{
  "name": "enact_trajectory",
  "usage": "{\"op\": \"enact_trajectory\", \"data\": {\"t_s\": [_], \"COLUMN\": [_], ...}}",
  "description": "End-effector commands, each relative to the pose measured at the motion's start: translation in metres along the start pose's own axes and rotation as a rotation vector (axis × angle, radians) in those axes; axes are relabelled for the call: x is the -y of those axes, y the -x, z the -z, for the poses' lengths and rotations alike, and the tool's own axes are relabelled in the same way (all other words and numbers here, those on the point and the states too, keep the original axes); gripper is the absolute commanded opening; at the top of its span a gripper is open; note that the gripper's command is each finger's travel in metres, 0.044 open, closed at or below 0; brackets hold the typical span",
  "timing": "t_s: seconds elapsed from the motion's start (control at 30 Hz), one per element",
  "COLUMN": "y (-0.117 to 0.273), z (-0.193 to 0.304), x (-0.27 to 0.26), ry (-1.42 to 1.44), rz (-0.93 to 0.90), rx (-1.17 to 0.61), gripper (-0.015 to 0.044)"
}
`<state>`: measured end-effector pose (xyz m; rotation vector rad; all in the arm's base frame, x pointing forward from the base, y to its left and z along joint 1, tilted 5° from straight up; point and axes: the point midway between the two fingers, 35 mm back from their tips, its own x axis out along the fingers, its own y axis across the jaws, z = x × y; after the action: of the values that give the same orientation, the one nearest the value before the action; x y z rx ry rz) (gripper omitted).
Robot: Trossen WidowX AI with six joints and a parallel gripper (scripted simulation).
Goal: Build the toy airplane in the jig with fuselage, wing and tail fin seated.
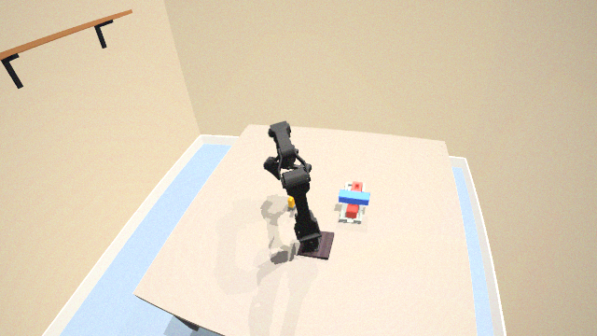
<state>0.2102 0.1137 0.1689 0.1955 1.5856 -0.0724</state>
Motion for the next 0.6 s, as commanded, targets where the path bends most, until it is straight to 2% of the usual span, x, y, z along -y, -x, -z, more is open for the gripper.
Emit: {"op": "enact_trajectory", "data": {"t_s": [0.0, 0.1, 0.57], "y": [-0.025, -0.051, -0.074], "z": [0.003, 0.004, 0.004], "x": [-0.002, -0.001, -0.001], "ry": [-0.01, -0.01, -0.01], "rz": [0.0, 0.0, -0.001], "rx": [-0.009, -0.009, -0.01], "gripper": [0.044, 0.044, 0.044]}}
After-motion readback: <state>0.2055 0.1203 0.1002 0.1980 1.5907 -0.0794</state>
